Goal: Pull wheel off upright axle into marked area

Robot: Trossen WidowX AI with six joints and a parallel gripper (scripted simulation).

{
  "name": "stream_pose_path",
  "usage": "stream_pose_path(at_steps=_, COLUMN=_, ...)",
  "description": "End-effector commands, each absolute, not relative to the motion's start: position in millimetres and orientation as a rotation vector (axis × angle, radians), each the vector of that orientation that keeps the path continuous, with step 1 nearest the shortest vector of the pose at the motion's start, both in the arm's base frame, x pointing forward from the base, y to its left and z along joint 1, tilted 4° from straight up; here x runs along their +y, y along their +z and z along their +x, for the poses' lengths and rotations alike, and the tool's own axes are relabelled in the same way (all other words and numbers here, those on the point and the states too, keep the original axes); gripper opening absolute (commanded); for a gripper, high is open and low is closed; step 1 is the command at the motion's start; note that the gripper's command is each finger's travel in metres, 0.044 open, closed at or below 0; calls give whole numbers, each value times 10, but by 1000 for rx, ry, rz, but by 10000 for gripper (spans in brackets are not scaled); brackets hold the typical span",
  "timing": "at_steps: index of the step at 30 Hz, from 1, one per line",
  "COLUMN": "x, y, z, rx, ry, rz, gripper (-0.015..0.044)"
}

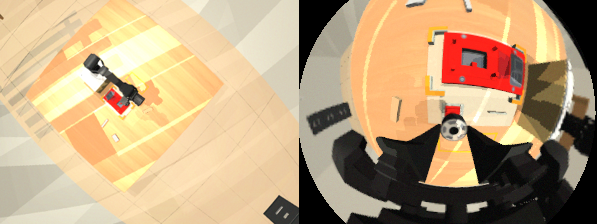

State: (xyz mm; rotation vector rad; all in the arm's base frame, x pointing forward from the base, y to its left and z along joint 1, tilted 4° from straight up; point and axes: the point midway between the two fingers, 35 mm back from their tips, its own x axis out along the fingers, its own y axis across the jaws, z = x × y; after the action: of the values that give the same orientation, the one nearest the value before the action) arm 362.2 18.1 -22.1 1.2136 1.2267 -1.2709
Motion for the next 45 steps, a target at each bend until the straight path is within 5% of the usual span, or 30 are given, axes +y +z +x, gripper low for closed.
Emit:
stream_pose_path(at_steps=1, x=183, y=-185, z=3630, rx=1224, ry=-1267, rz=1220, gripper=0)
stream_pose_path(at_steps=32, x=180, y=144, z=3593, rx=1226, ry=-1273, rz=1215, gripper=0)
stream_pose_path(at_steps=45, x=771, y=206, z=3377, rx=1229, ry=-1268, rz=1222, gripper=0)
